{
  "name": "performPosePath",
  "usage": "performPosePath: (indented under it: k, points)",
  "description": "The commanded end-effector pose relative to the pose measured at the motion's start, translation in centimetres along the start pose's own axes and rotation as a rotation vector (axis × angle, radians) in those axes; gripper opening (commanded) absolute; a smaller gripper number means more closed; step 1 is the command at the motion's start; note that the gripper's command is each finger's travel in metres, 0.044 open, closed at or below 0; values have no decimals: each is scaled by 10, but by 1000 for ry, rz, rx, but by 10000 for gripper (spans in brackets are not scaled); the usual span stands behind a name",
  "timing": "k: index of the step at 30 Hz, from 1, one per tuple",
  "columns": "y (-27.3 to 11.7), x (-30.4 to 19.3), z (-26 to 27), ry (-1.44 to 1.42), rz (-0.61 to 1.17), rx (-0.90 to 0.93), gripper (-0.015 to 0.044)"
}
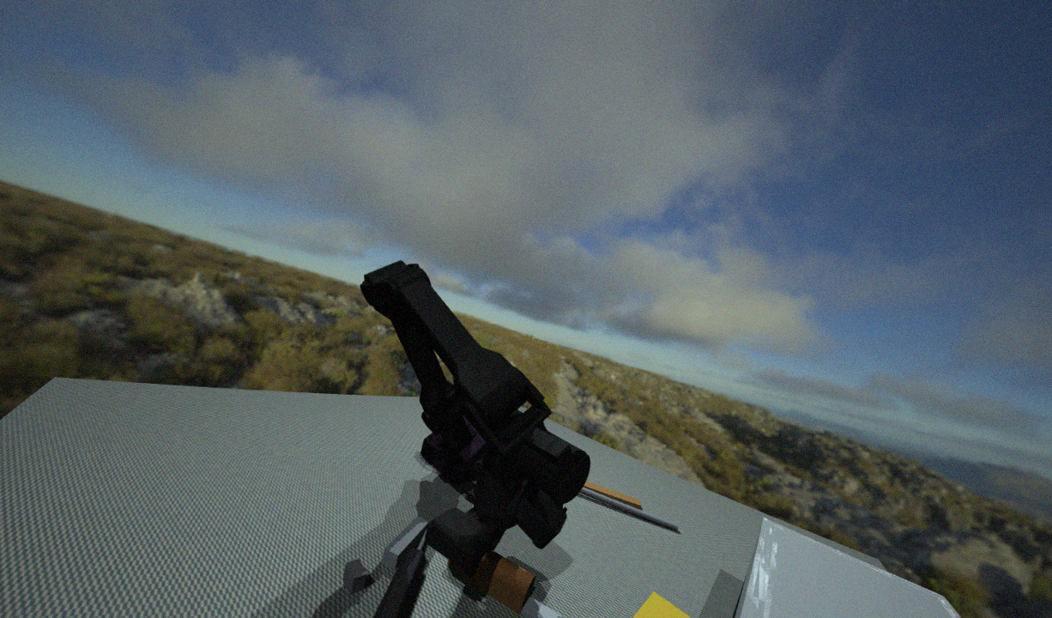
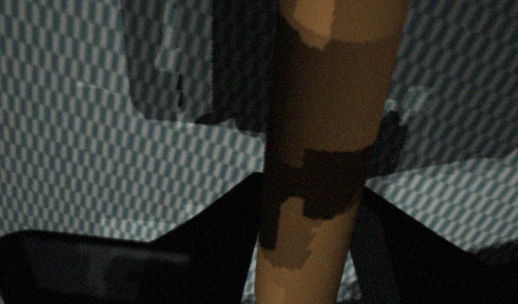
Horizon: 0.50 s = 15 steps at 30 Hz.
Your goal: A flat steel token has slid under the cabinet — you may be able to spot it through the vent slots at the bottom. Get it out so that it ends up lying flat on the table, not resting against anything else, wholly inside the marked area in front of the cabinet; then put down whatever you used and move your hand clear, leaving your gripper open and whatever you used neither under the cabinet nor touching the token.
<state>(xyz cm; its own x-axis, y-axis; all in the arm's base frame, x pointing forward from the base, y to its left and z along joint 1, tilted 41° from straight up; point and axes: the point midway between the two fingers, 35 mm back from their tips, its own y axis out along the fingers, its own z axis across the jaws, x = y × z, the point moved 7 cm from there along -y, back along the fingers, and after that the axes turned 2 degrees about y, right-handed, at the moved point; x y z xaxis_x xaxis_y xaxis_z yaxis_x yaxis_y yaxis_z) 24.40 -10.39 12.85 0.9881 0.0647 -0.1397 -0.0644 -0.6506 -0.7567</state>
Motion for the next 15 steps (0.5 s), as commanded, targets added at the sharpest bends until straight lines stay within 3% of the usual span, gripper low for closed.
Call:
performPosePath:
  k: [1,15]
  points:
    - [1,-8,0,-7,5,-1,0]
    - [0,-13,-2,-2,1,0,0]
